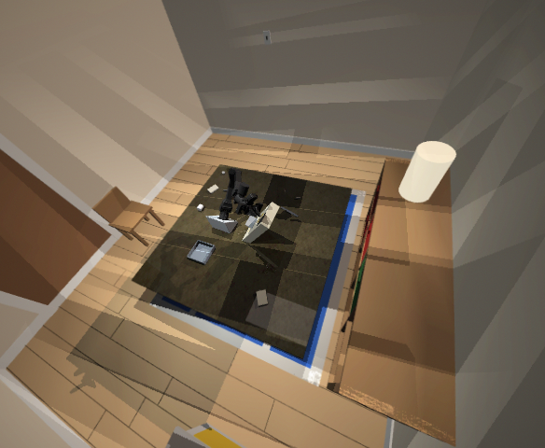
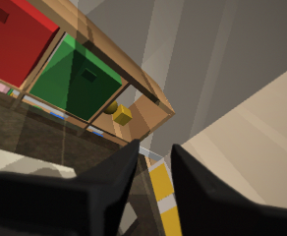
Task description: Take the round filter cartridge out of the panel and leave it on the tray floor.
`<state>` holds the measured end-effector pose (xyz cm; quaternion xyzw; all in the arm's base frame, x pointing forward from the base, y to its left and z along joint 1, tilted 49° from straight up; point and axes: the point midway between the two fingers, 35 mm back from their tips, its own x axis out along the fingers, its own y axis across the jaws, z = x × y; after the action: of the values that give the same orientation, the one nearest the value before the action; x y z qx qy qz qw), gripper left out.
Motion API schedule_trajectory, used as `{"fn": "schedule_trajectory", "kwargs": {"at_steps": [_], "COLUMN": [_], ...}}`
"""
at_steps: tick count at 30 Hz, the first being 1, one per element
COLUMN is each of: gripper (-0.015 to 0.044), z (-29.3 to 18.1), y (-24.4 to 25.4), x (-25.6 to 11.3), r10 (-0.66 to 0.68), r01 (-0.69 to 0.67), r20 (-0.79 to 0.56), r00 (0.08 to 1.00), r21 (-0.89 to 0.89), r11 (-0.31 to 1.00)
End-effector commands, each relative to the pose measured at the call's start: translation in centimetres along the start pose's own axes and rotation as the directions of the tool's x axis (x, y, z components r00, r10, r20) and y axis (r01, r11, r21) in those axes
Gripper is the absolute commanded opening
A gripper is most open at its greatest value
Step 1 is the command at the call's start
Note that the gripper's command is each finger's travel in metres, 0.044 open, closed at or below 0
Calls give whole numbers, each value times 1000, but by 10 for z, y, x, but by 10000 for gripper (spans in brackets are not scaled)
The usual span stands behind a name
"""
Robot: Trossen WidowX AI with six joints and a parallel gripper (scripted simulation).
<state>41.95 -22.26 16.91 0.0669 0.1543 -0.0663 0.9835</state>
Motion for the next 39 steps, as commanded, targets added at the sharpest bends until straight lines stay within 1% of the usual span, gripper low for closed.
{"fn": "schedule_trajectory", "kwargs": {"at_steps": [1, 6, 10, 12, 26, 39], "gripper": [113, 113, 113, 113, 113, 113], "z": [-58, -76, -77, -75, -74, -80], "y": [30, 57, 80, 88, 89, 99], "x": [-47, -83, -115, -126, -128, -112], "r10": [258, 444, 578, 619, 625, 624], "r01": [-250, -411, -518, -550, -555, -553], "r20": [-238, -272, -225, -193, -187, -197], "r00": [936, 854, 784, 762, 758, 757], "r21": [61, 171, 276, 314, 320, 317], "r11": [966, 895, 810, 774, 768, 771]}}
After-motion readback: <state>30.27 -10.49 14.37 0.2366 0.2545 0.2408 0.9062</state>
